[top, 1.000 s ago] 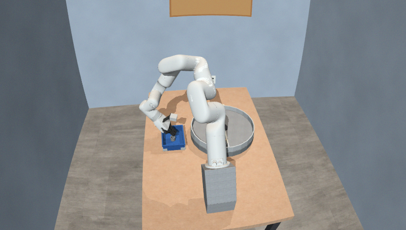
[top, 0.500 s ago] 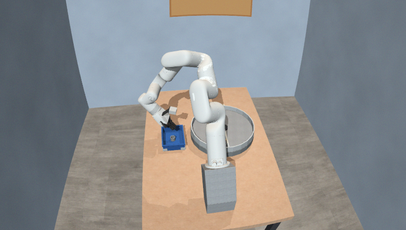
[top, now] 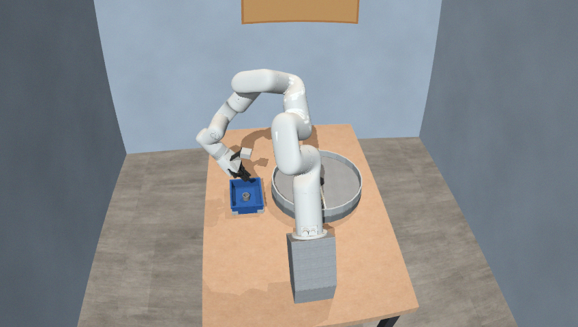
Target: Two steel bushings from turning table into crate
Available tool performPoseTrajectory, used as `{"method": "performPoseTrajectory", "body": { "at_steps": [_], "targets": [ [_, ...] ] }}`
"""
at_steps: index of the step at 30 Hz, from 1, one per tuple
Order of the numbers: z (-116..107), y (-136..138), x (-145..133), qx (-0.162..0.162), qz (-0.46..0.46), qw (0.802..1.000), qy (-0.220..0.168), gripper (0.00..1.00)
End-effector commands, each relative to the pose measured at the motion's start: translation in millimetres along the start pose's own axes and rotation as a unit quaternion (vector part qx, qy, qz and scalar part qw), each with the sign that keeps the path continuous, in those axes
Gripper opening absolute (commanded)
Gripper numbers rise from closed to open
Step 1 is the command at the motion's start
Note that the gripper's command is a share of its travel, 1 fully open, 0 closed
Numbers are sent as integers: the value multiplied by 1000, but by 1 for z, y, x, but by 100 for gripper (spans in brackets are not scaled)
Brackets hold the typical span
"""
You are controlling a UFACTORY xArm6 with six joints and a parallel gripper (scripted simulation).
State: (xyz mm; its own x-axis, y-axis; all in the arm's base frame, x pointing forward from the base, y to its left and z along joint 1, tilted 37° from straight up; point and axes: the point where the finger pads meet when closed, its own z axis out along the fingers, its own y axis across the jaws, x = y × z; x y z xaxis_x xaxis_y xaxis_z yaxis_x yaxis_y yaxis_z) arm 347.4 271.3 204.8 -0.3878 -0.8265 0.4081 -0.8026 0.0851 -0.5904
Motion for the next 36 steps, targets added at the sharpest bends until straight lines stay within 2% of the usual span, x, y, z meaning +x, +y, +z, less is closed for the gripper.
{"method": "performPoseTrajectory", "body": {
  "at_steps": [1, 35, 36],
  "targets": [
    [-2, -1, 0, 0, 1, 1000, -2, 15],
    [-2, -1, 0, 0, 1, 1000, -2, 15],
    [-2, -1, 0, 0, 1, 1000, -2, 10]
  ]
}}
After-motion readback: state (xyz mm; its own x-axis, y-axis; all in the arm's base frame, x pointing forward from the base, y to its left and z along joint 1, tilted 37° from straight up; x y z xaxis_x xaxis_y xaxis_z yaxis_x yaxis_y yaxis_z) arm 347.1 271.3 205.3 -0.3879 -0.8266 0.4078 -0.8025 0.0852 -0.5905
